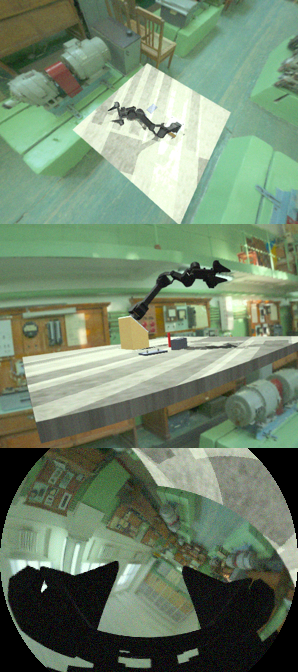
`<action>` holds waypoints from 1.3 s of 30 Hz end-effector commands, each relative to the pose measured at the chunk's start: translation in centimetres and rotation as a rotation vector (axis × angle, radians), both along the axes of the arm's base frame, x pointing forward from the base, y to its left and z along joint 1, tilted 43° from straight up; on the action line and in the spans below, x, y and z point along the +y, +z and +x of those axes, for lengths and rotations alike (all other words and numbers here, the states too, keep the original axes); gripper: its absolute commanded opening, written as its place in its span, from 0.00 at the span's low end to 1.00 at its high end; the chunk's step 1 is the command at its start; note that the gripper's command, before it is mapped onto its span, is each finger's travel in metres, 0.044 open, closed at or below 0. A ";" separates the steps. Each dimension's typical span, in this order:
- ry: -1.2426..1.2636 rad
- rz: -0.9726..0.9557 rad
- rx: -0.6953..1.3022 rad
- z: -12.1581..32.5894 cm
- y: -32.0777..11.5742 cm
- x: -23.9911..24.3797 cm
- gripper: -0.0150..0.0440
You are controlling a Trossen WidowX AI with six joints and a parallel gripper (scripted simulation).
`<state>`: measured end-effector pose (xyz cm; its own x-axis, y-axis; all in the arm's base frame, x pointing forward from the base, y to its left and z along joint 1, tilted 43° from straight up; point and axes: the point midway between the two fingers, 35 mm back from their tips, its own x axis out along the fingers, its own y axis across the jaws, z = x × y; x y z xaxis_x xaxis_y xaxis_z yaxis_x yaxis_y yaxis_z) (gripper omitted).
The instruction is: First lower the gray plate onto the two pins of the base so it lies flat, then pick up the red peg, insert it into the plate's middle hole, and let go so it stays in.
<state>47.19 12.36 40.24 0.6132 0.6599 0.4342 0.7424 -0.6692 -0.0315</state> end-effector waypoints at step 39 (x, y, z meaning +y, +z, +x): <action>-0.363 2.597 2.347 -1.0 -27.5 -5.6 1.00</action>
<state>49.69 8.41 19.04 0.6785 0.6203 -0.3936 -0.7338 0.5460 -0.4044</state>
